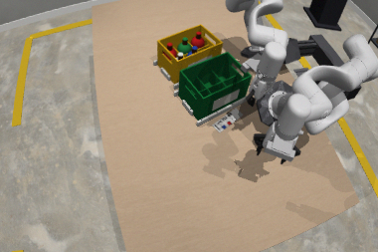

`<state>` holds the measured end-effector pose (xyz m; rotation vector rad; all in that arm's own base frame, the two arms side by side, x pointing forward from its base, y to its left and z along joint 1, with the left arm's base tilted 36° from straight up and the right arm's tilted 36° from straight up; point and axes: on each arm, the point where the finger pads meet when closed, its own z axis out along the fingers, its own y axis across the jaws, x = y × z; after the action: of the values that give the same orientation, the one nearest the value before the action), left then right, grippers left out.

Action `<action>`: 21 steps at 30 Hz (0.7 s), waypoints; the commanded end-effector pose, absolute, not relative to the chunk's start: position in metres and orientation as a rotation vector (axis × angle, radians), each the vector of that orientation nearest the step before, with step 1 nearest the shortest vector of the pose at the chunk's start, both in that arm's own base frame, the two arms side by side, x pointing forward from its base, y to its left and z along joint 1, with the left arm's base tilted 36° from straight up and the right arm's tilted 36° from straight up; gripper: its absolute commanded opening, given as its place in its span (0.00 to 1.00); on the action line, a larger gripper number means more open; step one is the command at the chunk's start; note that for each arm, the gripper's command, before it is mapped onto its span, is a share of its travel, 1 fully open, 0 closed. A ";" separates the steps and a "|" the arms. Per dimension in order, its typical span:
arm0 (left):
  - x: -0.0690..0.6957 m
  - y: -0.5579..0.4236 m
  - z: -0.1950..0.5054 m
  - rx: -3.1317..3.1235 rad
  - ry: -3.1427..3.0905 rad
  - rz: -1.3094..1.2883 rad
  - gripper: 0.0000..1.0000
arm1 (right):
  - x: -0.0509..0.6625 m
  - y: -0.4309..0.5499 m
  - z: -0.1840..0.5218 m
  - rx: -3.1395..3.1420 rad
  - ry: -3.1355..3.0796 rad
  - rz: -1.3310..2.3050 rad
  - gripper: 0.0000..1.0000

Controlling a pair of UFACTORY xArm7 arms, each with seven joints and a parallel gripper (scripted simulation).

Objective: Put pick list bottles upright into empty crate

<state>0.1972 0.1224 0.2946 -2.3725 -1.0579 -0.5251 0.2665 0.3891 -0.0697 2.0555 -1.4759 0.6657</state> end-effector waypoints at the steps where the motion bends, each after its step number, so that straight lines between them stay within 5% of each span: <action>1: 0.198 0.122 0.296 -2.372 -1.057 -0.529 1.00 | 0.257 0.372 -0.071 2.184 -1.516 0.655 0.65; 21: 0.198 0.122 0.296 -2.372 -1.057 -0.529 1.00 | 0.233 0.328 -0.076 2.184 -1.516 0.655 0.65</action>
<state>0.1972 0.1224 0.2946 -2.3725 -1.0579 -0.5251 0.2328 0.3265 -0.0768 2.1790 -1.5147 0.6561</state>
